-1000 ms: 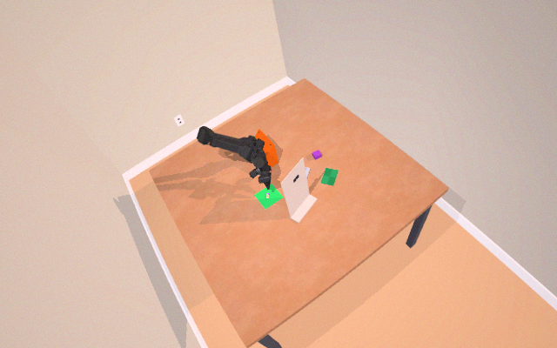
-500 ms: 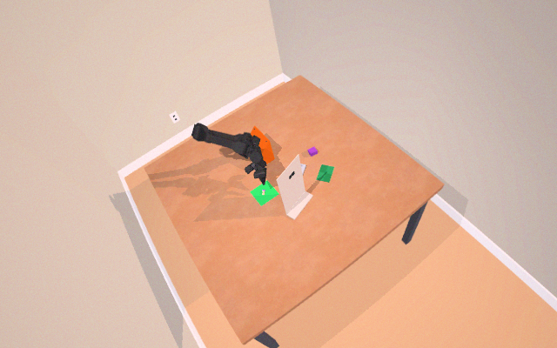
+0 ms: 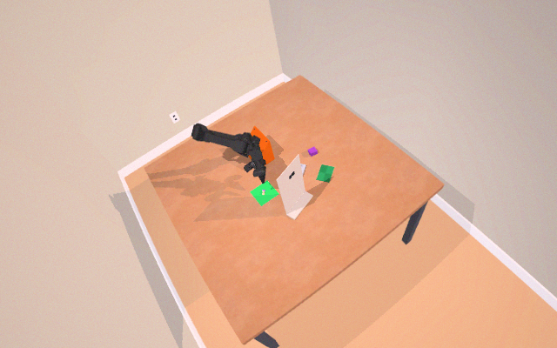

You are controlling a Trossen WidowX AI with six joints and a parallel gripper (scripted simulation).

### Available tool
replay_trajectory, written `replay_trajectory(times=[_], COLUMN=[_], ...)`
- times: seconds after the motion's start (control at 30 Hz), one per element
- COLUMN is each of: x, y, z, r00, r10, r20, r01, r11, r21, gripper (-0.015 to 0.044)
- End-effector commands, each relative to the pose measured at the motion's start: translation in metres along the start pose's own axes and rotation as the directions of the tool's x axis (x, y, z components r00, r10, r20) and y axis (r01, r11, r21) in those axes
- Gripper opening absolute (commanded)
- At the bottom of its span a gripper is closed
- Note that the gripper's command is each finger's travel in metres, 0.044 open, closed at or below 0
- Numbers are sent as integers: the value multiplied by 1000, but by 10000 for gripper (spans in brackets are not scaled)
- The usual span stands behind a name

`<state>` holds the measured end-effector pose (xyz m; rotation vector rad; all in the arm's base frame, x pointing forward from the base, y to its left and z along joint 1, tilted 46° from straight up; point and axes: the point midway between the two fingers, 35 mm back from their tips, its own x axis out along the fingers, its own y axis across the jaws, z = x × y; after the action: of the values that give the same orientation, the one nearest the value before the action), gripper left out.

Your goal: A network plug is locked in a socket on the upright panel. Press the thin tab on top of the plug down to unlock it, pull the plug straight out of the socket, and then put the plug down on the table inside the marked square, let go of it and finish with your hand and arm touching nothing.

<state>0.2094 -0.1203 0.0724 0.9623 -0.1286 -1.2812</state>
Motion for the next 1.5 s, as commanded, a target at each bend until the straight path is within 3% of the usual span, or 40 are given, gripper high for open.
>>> replay_trajectory(times=[0.0,1.47], x=[-4,-44], y=[4,24], z=[1,4], r00=[1000,1000], r10=[6,12], r20=[4,-3], r01=[-6,-12], r11=[1000,1000], r21=[8,-5], gripper=[156,156])
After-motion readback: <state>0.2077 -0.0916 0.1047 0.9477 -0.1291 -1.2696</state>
